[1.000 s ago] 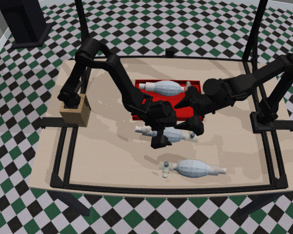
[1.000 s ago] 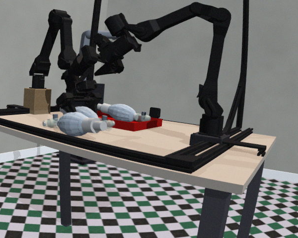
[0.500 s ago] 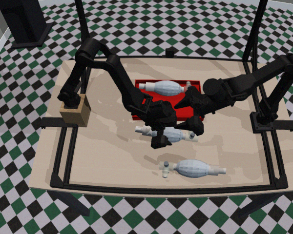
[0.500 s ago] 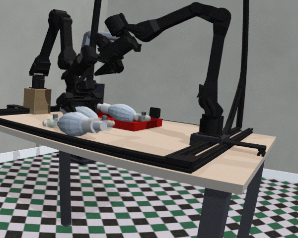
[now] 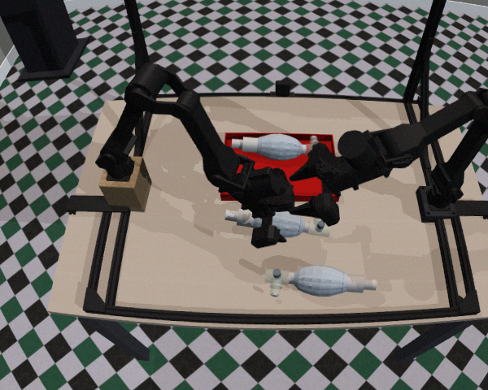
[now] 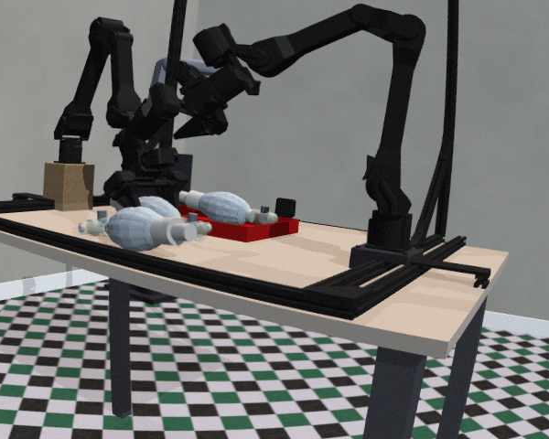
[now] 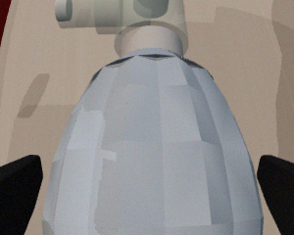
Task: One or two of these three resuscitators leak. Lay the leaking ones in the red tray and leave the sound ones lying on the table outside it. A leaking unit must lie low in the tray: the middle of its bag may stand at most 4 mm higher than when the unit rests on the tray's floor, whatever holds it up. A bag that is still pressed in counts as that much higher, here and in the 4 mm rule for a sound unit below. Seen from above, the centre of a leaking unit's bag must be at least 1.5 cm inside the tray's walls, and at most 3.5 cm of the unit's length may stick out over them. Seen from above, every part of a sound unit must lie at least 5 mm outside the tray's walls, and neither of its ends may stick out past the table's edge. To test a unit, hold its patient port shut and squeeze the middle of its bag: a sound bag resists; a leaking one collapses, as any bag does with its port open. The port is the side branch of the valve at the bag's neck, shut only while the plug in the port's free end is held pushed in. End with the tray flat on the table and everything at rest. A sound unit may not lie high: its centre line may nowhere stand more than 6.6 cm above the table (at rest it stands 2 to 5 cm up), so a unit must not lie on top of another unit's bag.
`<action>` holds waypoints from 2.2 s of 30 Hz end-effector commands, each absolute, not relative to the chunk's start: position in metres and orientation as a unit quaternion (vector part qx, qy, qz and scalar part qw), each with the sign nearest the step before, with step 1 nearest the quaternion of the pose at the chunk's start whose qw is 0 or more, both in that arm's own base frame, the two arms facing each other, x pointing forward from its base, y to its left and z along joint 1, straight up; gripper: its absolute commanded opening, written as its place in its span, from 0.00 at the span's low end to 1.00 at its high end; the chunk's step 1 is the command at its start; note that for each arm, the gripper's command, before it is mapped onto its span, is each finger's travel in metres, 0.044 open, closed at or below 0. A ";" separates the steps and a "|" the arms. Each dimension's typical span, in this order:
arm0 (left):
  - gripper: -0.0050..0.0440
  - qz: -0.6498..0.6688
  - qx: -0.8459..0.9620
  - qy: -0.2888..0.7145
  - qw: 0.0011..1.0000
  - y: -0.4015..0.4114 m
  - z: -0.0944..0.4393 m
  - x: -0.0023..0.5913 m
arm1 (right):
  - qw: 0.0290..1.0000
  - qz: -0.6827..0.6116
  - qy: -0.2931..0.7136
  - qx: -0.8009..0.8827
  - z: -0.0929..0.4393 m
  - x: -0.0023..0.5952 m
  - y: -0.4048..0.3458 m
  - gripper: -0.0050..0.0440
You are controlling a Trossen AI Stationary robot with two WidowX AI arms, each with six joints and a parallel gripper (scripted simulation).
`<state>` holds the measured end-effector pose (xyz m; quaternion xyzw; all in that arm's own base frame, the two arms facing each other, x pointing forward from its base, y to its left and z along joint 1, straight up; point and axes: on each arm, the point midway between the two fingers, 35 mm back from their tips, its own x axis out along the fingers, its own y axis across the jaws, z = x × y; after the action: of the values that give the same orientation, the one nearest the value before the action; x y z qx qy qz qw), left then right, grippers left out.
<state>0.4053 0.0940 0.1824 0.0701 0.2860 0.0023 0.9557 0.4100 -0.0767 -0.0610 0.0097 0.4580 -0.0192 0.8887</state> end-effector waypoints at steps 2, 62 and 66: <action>1.00 0.048 0.097 0.123 0.986 0.103 0.261 0.425 | 0.888 -0.020 0.459 0.009 -0.061 0.409 -0.077 1.00; 1.00 0.009 0.075 0.262 0.962 0.096 0.200 0.413 | 0.888 -0.020 0.459 0.009 -0.061 0.409 -0.077 1.00; 1.00 0.030 0.088 0.189 0.978 0.103 0.254 0.428 | 0.888 -0.020 0.459 0.009 -0.061 0.409 -0.077 1.00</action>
<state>0.4072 0.0941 0.1864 0.0717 0.2797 0.0031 0.9574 0.4094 -0.0768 -0.0614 0.0096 0.4586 -0.0192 0.8884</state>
